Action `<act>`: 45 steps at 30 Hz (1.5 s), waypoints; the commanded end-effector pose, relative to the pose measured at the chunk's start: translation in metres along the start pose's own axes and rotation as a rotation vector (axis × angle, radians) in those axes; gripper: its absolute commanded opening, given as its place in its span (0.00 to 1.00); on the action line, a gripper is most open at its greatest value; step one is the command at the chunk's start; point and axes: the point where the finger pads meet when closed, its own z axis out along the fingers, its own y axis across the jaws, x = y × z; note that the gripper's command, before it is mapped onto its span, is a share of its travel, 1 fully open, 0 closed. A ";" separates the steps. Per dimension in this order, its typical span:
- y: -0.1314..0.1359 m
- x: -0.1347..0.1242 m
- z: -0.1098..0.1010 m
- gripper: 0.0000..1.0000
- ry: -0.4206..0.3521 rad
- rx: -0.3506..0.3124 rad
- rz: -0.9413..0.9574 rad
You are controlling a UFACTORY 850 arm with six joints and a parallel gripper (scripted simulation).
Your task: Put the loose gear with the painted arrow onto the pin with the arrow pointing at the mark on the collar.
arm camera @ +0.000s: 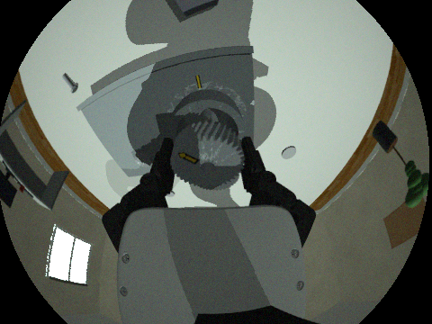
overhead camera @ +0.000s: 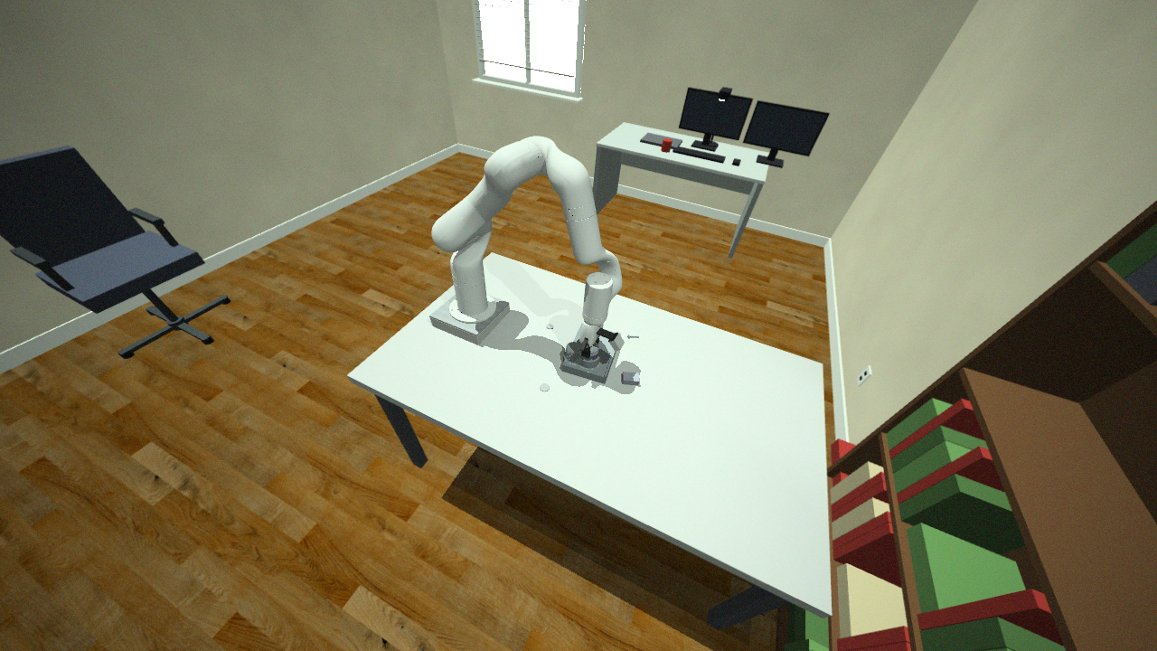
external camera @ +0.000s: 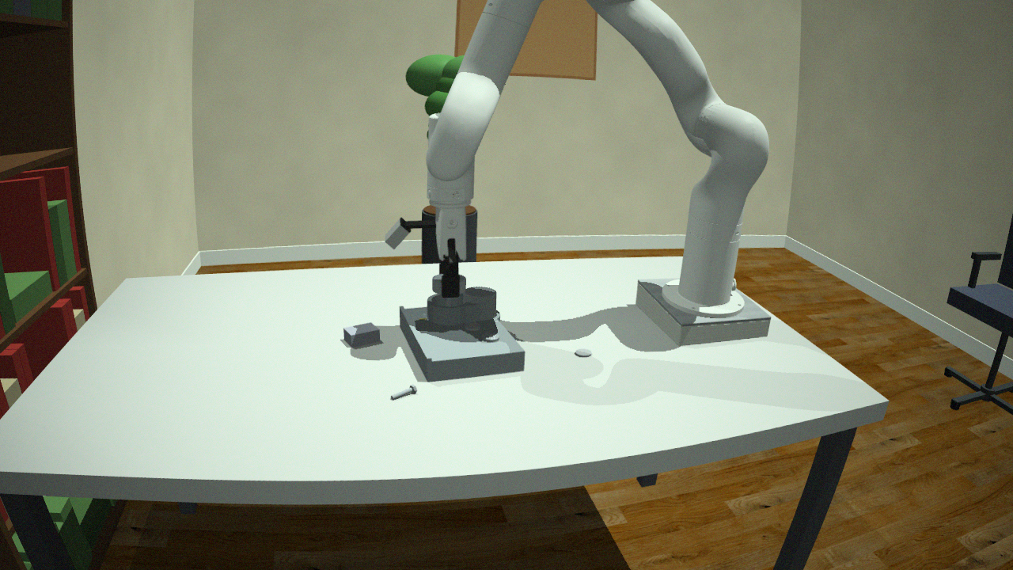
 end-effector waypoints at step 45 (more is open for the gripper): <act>0.000 0.001 0.005 0.00 0.002 0.000 0.000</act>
